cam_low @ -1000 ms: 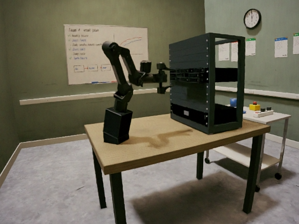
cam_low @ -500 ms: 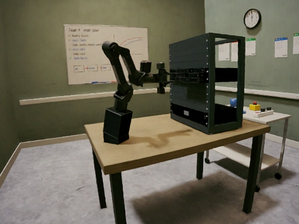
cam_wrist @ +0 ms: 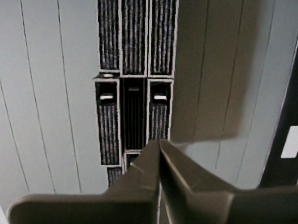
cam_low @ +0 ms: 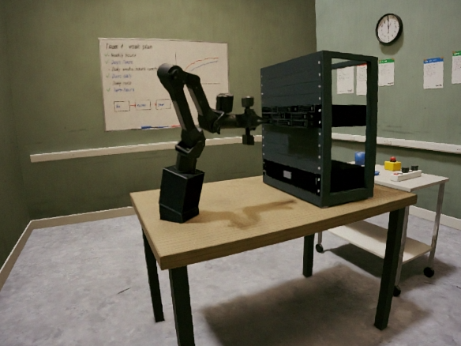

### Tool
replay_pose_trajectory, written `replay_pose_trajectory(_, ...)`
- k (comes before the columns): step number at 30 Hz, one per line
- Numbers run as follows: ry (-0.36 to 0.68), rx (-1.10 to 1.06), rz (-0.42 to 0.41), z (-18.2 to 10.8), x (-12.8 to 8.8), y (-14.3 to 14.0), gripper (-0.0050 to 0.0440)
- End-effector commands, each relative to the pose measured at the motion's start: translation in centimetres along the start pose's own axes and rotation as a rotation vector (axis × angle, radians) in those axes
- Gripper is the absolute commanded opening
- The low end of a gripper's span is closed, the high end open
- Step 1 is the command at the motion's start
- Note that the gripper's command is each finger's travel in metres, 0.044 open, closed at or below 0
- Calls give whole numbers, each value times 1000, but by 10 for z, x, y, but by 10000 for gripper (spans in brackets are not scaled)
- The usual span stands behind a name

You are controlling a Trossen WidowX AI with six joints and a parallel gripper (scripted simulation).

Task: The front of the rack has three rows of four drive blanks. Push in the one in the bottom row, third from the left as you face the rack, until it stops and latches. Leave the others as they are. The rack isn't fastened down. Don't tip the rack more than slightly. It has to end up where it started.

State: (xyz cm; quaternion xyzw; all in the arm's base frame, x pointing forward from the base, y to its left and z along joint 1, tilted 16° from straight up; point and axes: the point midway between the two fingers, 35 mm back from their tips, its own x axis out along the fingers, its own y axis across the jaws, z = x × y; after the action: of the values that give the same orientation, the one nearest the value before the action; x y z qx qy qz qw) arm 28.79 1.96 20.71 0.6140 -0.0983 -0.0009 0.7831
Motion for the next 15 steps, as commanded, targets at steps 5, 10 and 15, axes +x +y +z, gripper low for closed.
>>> replay_pose_trajectory(5,-7,15,23,2,4,9,-50)
replay_pose_trajectory(10,-7,15,23,2,4,9,-50)
replay_pose_trajectory(15,-7,15,23,1,5,9,-50)
